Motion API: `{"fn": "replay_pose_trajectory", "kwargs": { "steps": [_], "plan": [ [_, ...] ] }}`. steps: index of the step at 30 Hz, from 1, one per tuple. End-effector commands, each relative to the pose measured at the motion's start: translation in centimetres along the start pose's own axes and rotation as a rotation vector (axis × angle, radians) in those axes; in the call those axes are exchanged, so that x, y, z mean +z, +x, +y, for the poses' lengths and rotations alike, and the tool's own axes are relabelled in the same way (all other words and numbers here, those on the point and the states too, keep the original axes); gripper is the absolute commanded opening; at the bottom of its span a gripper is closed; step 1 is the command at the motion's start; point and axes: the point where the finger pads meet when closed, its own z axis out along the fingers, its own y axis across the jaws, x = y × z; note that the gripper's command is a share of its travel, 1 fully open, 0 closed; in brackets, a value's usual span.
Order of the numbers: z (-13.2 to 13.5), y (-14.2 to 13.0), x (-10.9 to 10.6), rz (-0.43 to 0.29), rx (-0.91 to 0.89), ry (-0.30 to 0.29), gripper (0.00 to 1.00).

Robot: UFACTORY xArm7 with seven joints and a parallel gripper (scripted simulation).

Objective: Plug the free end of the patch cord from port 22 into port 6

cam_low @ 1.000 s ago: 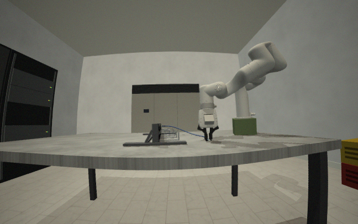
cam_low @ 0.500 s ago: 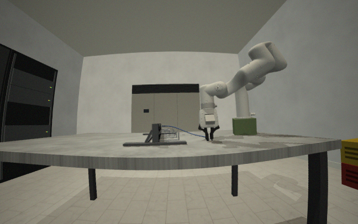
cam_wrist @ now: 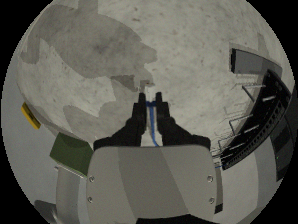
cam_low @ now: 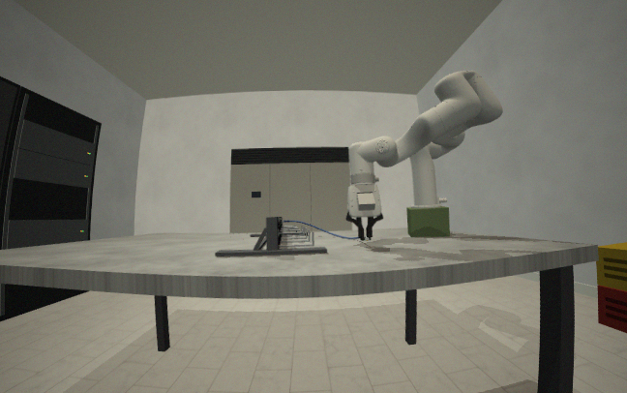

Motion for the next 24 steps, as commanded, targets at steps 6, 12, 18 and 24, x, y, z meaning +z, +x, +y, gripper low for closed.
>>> {"fn": "replay_pose_trajectory", "kwargs": {
  "steps": [6,12,18,24],
  "plan": [
    [0.1,0.0,-1.7,0.002,0.001,-0.003,0.0],
    [0.1,0.0,-2.5,0.002,0.001,-0.003,0.0],
    [0.1,0.0,-3.3,0.002,0.001,-0.003,0.0],
    [0.1,0.0,-3.6,0.002,0.0,-0.003,0.0]
  ]
}}
